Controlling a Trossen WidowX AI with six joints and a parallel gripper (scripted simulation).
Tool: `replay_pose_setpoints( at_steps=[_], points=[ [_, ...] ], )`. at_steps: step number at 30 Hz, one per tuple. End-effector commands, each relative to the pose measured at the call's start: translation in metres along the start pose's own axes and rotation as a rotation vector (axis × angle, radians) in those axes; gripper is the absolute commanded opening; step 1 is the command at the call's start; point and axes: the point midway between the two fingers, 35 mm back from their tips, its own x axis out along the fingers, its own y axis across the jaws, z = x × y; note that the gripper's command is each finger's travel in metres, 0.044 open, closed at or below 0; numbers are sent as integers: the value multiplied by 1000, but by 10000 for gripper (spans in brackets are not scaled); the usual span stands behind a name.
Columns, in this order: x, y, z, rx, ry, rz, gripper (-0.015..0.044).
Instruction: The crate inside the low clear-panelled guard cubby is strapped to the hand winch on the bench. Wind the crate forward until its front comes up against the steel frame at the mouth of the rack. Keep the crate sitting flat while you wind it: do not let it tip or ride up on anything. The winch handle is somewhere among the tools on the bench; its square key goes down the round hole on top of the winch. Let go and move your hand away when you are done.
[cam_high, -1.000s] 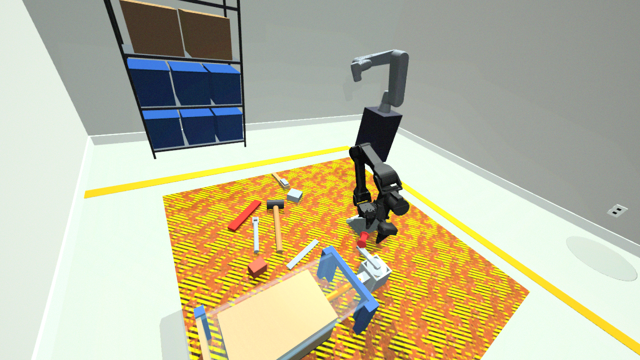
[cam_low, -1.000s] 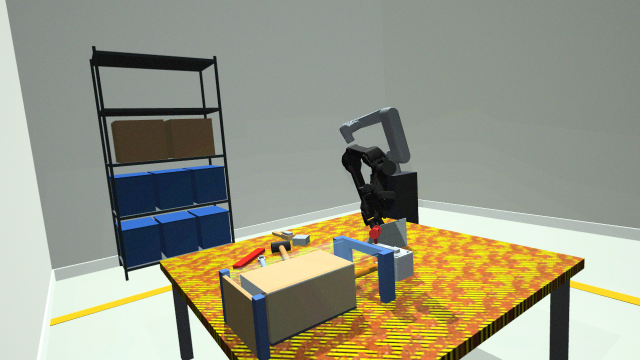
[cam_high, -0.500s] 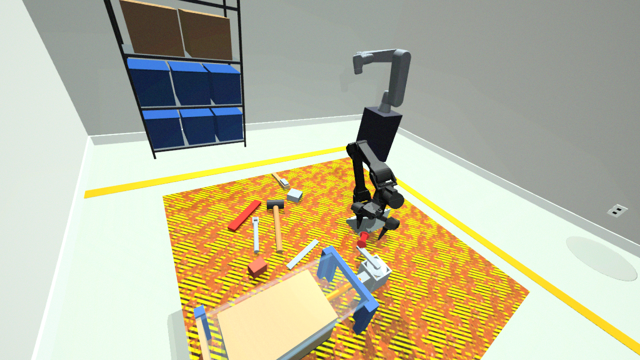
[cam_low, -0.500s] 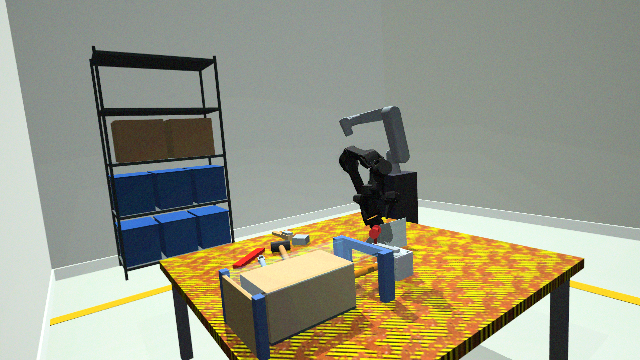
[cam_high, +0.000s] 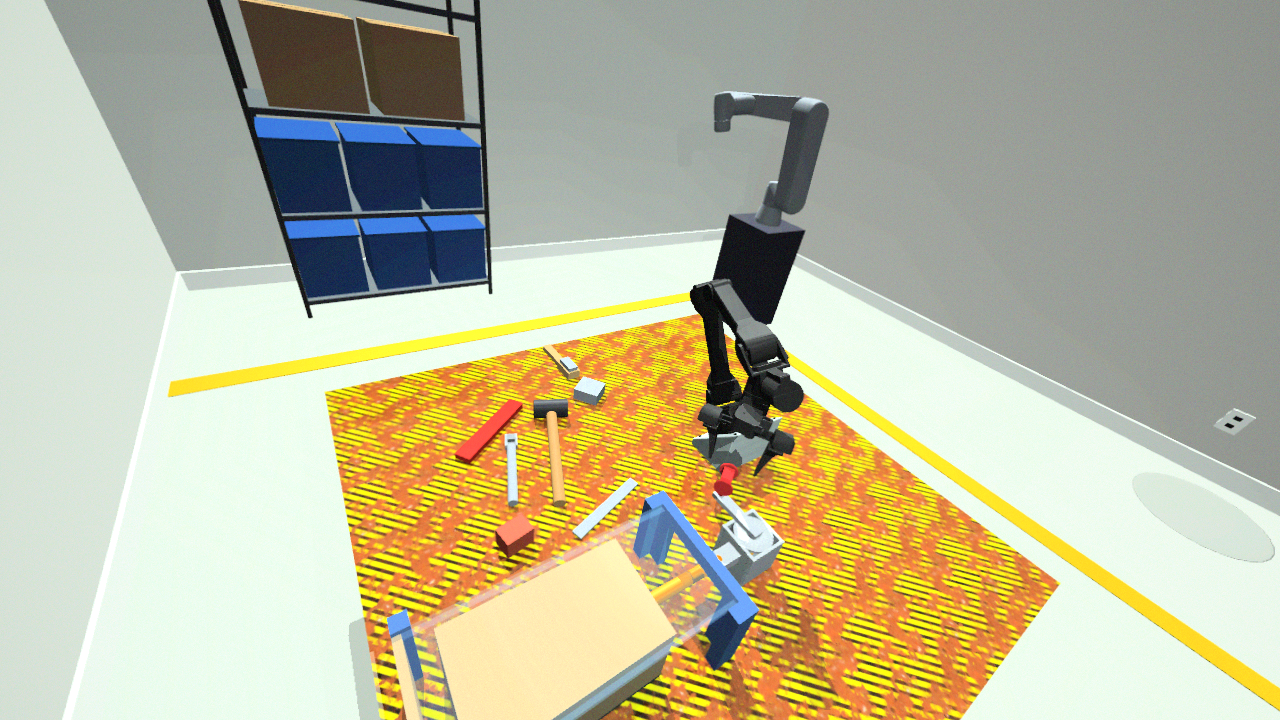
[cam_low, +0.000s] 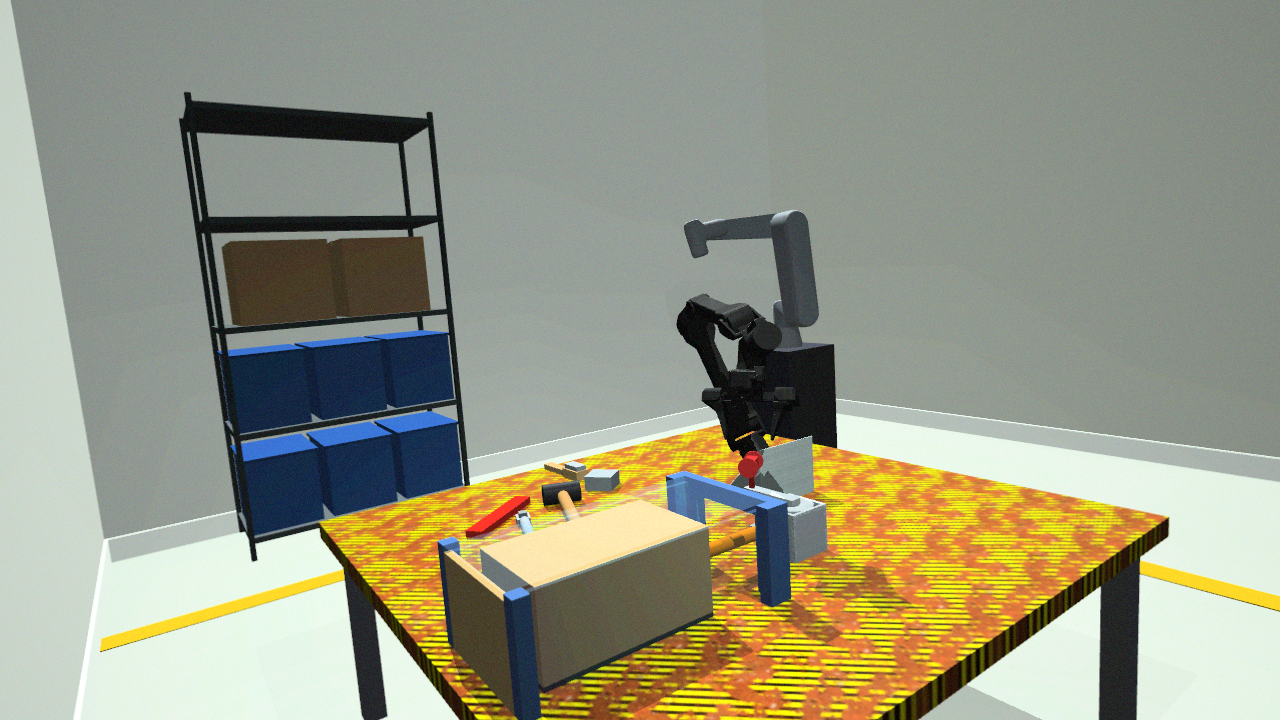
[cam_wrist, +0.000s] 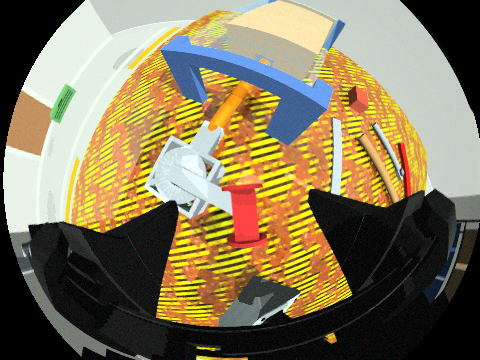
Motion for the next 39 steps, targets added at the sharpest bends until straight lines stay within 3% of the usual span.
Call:
replay_pose_setpoints(
  at_steps=[1, 39],
  points=[
    [4, -1, -1, -12, -2, -4, 440],
    [60, -2, -27, -12, -2, -5, 440]
  ],
)
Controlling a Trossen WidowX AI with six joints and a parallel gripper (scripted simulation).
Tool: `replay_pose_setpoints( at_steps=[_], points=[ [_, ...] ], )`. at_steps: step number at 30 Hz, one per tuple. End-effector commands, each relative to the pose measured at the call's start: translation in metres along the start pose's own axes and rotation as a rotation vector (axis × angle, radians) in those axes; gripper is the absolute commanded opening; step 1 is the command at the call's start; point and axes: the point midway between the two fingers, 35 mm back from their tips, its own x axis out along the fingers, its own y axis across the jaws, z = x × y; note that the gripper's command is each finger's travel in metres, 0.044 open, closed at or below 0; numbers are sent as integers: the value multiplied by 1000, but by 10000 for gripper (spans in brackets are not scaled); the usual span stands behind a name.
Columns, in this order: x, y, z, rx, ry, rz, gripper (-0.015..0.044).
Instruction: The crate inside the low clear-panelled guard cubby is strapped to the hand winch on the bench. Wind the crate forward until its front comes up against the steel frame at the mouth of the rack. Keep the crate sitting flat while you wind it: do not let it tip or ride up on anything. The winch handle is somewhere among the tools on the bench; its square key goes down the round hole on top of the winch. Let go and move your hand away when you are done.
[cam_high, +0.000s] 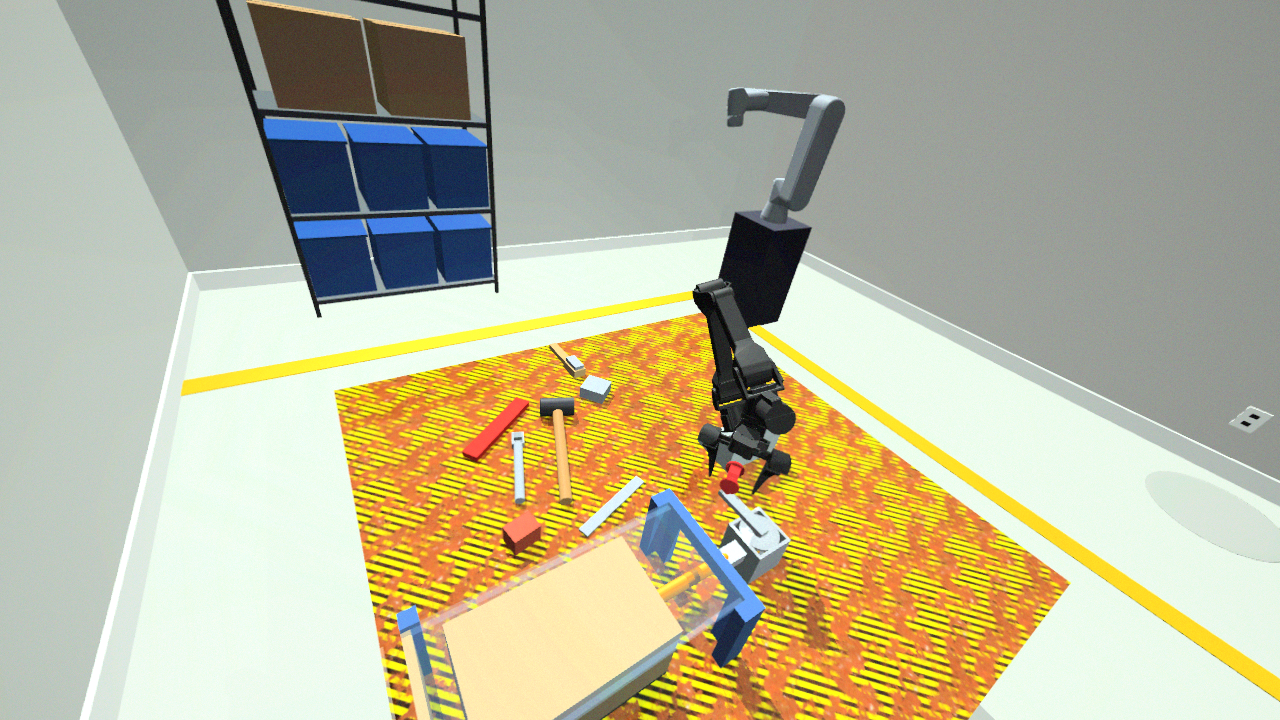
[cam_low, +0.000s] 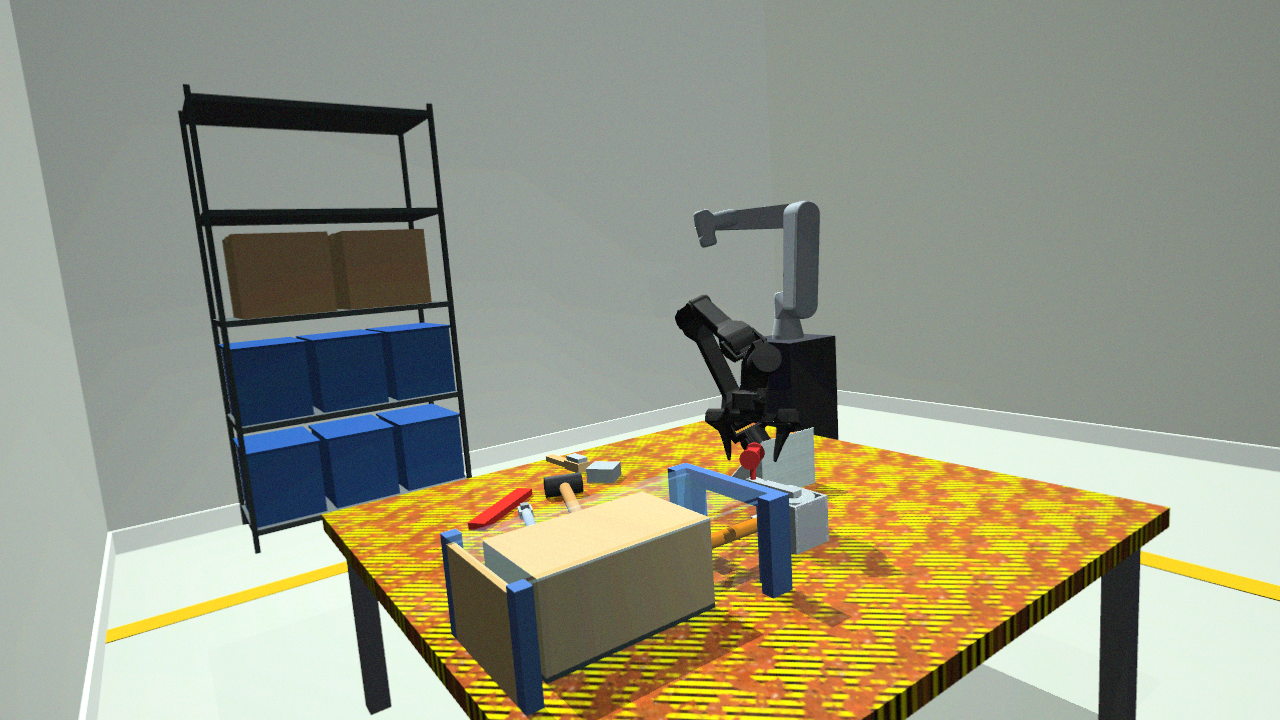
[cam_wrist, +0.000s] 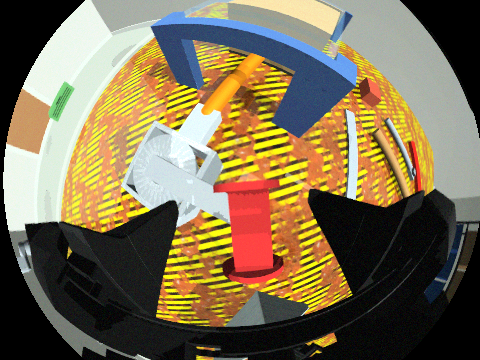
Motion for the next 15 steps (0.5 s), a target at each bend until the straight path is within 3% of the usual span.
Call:
replay_pose_setpoints(
  at_steps=[1, 7, 15],
  points=[
    [7, -1, -5, -5, 2, -5, 440],
    [12, -2, -8, -5, 2, -5, 440],
    [9, -1, -6, 0, 2, -1, 230]
  ],
)
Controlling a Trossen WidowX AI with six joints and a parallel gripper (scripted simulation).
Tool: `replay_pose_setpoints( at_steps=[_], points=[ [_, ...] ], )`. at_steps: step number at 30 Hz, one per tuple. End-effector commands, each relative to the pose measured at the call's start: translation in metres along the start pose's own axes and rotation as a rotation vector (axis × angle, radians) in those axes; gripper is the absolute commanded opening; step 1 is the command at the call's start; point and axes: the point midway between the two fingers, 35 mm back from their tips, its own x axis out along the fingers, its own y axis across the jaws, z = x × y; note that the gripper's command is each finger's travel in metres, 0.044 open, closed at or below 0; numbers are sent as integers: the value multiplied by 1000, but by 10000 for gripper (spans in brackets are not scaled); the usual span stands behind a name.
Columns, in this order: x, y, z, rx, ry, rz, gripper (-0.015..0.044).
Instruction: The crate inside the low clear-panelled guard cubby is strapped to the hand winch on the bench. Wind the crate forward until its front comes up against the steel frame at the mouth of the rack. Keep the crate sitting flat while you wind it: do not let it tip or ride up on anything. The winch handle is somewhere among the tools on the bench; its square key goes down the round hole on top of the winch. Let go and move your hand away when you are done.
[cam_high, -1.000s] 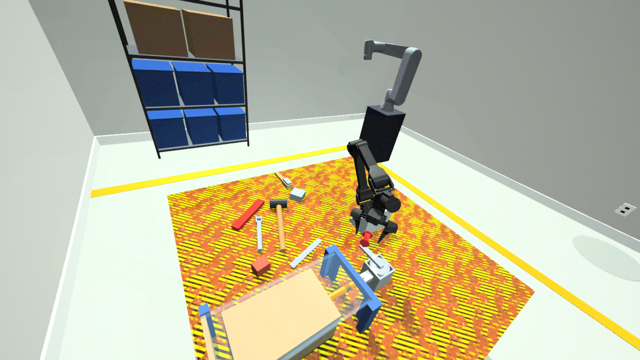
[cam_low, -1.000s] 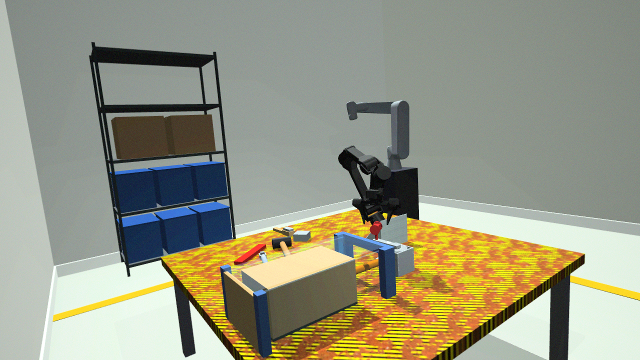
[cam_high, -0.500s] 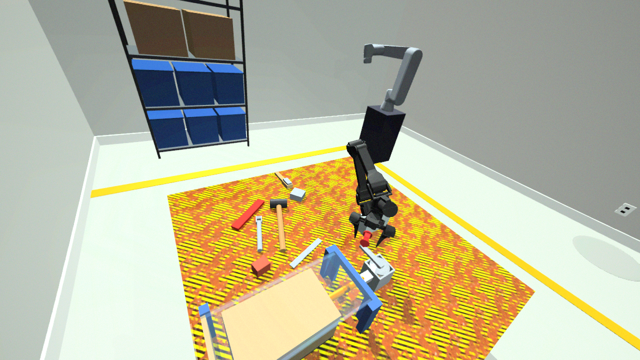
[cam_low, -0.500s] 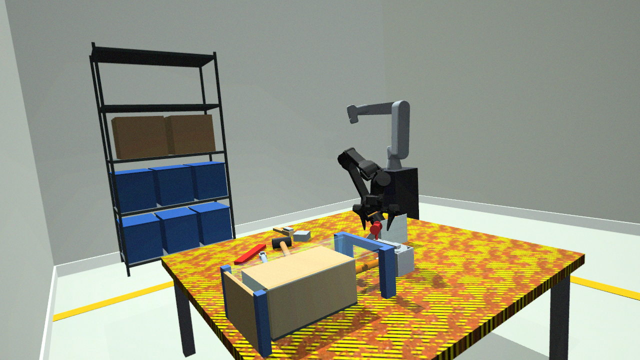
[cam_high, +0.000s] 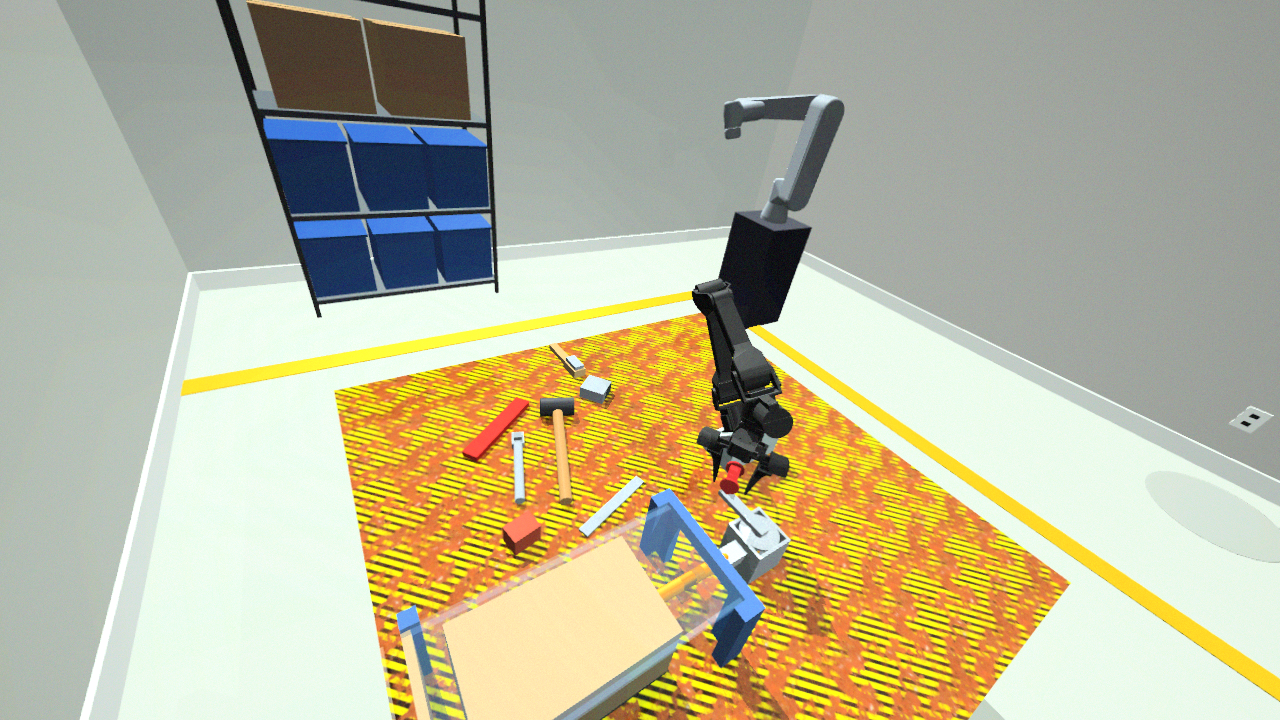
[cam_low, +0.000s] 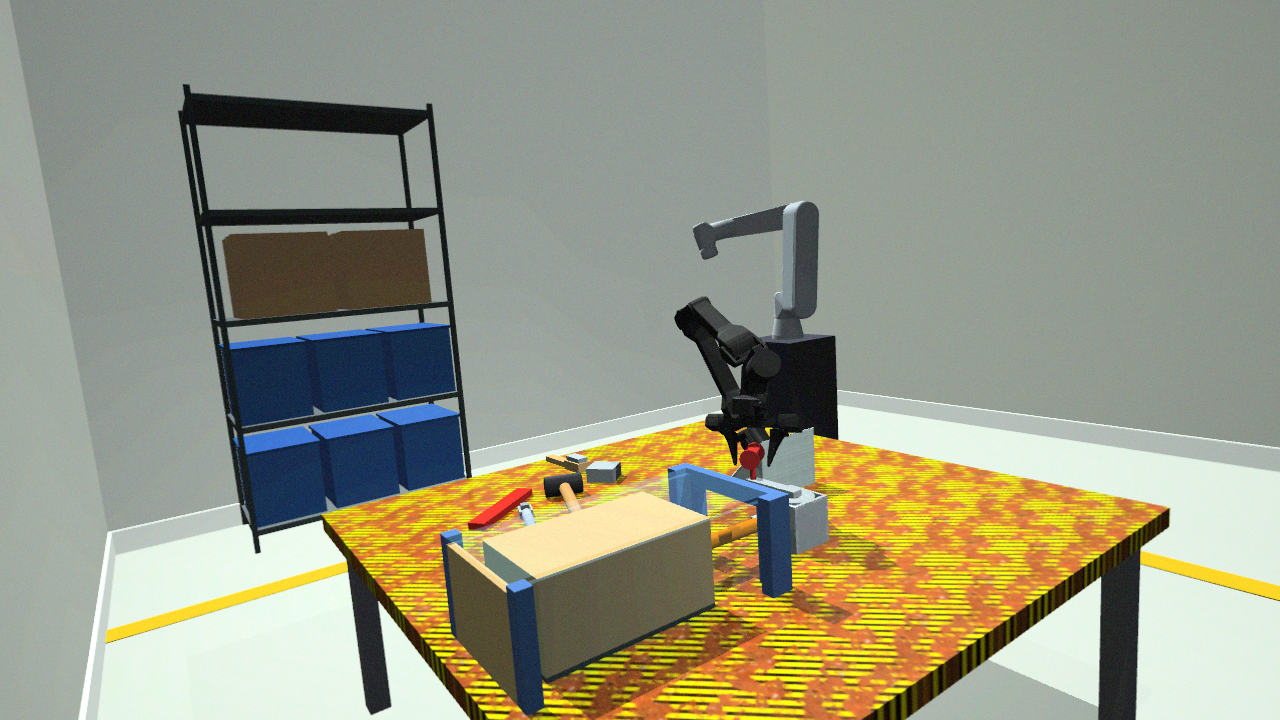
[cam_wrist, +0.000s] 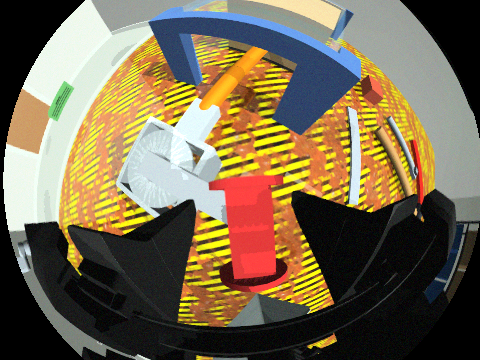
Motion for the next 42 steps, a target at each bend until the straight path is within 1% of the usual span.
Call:
replay_pose_setpoints(
  at_steps=[1, 9, 24, 42],
  points=[
    [0, 0, 0, 0, 1, 0, 204],
    [0, 0, 0, 0, 1, 0, 0],
    [3, -1, -2, -5, 1, -4, 0],
    [8, -8, 10, -5, 0, -5, 0]
  ],
)
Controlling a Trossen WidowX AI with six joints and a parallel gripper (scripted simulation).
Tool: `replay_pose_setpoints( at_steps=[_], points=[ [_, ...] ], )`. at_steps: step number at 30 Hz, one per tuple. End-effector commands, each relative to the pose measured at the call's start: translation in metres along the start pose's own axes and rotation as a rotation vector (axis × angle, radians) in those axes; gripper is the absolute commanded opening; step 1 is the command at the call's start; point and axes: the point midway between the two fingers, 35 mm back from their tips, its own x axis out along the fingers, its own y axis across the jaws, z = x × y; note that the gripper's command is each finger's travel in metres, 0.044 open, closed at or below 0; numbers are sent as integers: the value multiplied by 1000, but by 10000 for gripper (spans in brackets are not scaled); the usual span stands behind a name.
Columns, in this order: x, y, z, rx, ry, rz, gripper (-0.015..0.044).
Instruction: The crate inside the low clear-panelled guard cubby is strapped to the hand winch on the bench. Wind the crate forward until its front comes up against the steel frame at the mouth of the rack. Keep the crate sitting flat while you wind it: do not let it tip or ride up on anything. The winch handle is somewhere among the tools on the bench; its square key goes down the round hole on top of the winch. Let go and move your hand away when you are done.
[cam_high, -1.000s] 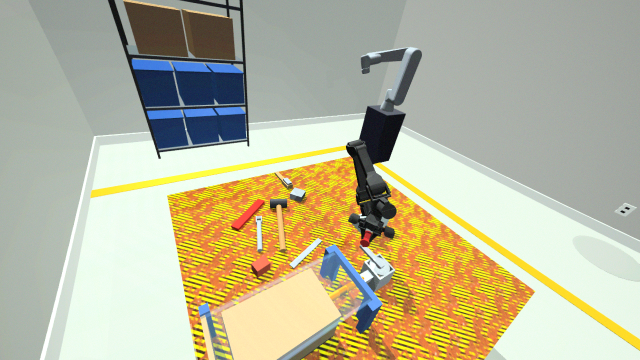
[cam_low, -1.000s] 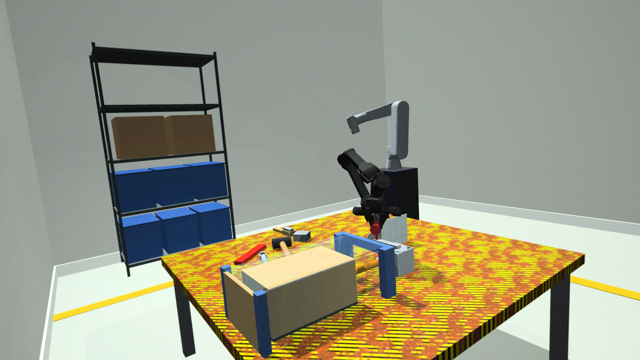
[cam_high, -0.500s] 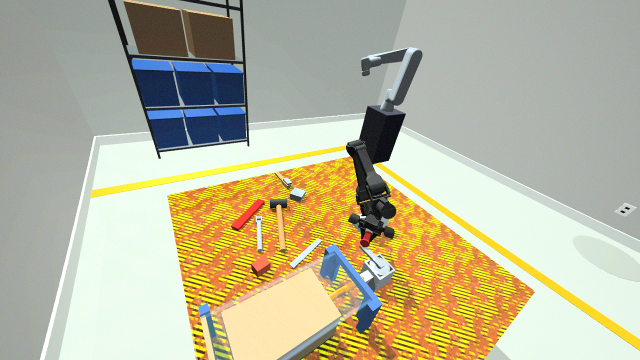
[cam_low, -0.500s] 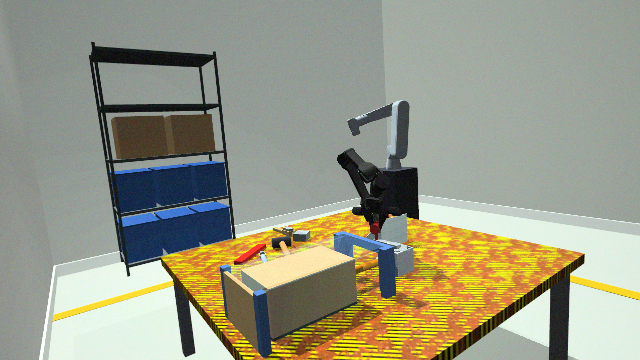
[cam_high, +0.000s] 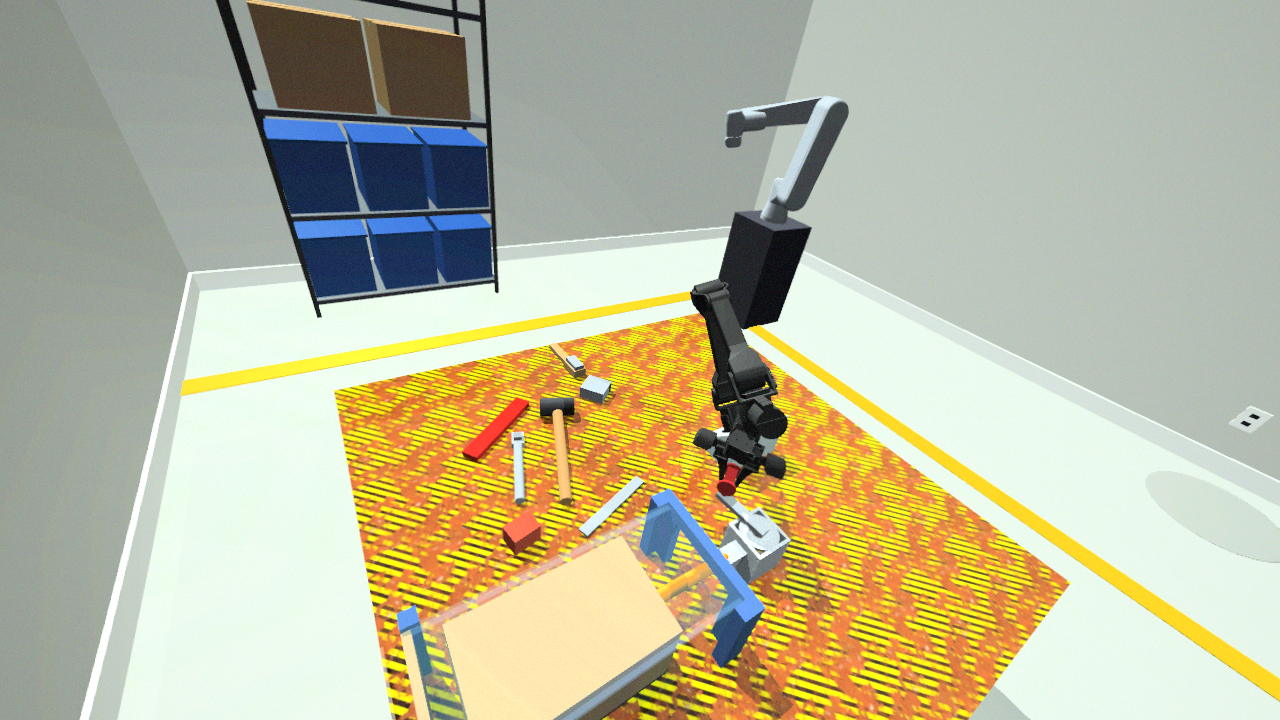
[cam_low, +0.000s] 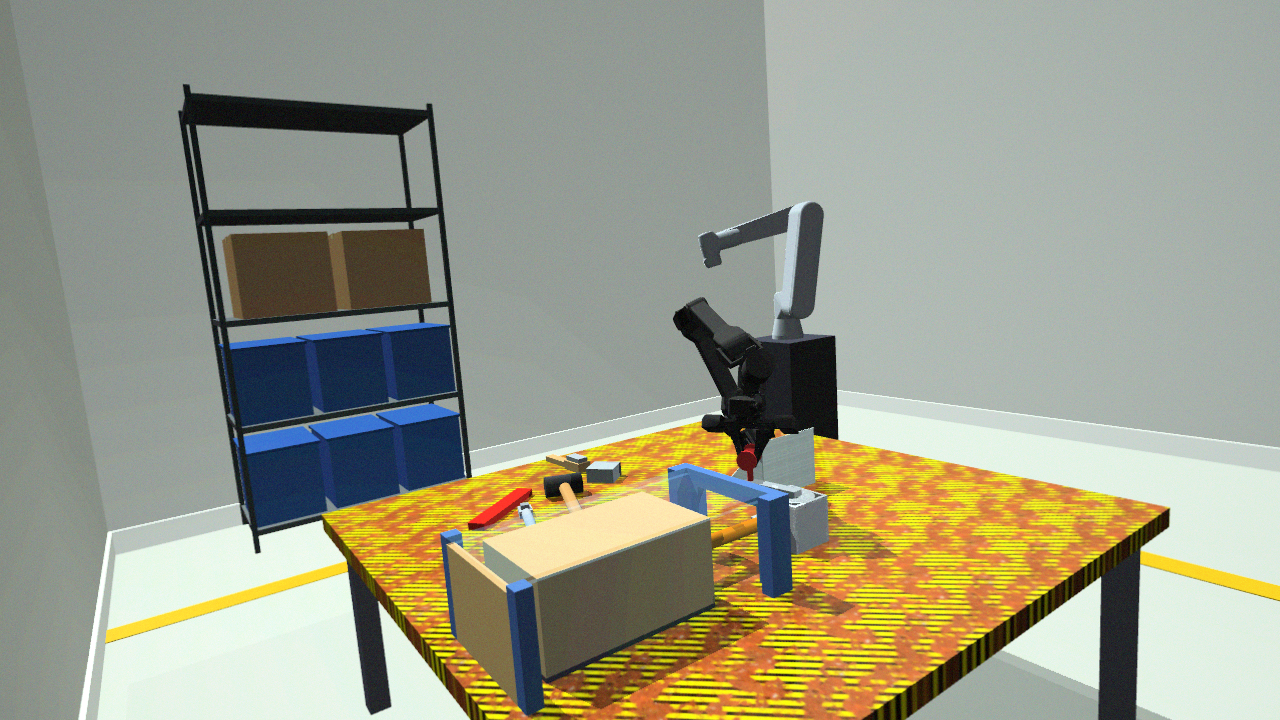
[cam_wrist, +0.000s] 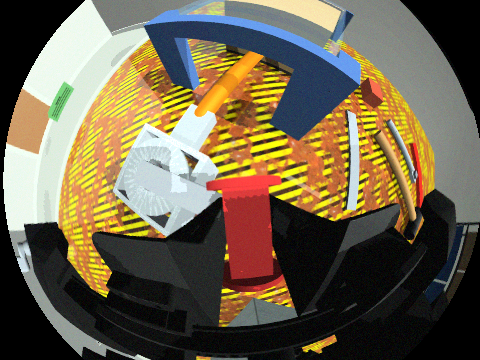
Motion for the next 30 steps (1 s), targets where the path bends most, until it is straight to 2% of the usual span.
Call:
replay_pose_setpoints(
  at_steps=[1, 30],
  points=[
    [4, -3, 4, 0, 4, -3, 0],
    [21, -11, 39, 2, 2, -4, 0]
  ],
)
